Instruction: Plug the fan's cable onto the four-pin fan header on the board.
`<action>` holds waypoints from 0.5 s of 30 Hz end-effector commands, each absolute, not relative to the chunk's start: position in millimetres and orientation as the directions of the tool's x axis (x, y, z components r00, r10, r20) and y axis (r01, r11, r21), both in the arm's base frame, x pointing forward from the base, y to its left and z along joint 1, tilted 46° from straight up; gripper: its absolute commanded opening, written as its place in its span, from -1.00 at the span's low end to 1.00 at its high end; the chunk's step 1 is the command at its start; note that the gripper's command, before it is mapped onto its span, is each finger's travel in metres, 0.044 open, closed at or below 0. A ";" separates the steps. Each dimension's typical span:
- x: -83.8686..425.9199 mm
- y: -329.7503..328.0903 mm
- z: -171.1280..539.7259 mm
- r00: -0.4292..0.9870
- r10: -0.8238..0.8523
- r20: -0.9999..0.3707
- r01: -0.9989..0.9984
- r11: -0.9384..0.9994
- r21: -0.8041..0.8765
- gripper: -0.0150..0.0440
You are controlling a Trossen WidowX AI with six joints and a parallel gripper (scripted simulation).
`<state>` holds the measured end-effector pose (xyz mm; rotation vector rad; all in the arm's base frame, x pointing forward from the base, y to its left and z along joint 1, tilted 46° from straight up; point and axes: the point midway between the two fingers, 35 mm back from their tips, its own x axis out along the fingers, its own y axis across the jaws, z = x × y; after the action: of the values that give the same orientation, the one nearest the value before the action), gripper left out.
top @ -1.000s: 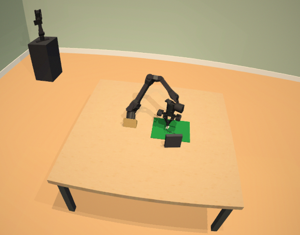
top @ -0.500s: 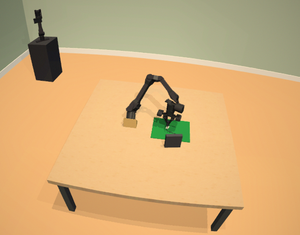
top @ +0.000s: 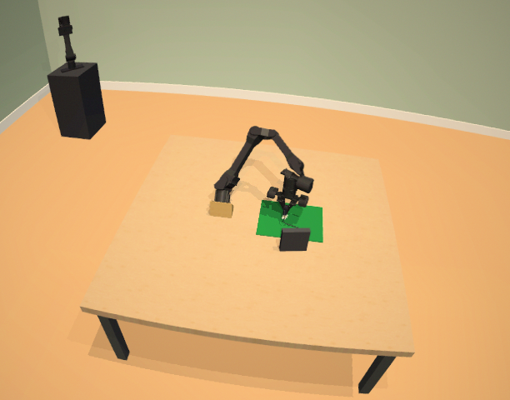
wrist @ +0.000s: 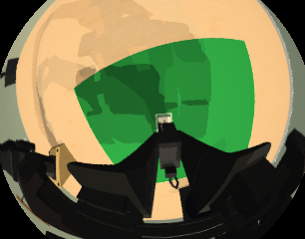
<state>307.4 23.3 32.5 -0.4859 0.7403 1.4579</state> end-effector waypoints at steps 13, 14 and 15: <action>305.8 25.8 30.4 -0.044 0.711 -0.702 -0.986 0.083 0.145 -0.49; 305.8 25.9 30.3 -0.044 0.711 -0.702 -0.986 0.083 0.145 -0.49; 305.8 26.0 30.2 -0.044 0.711 -0.702 -0.986 0.083 0.145 -0.49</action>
<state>306.9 24.6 31.0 -0.4844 0.7415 1.4576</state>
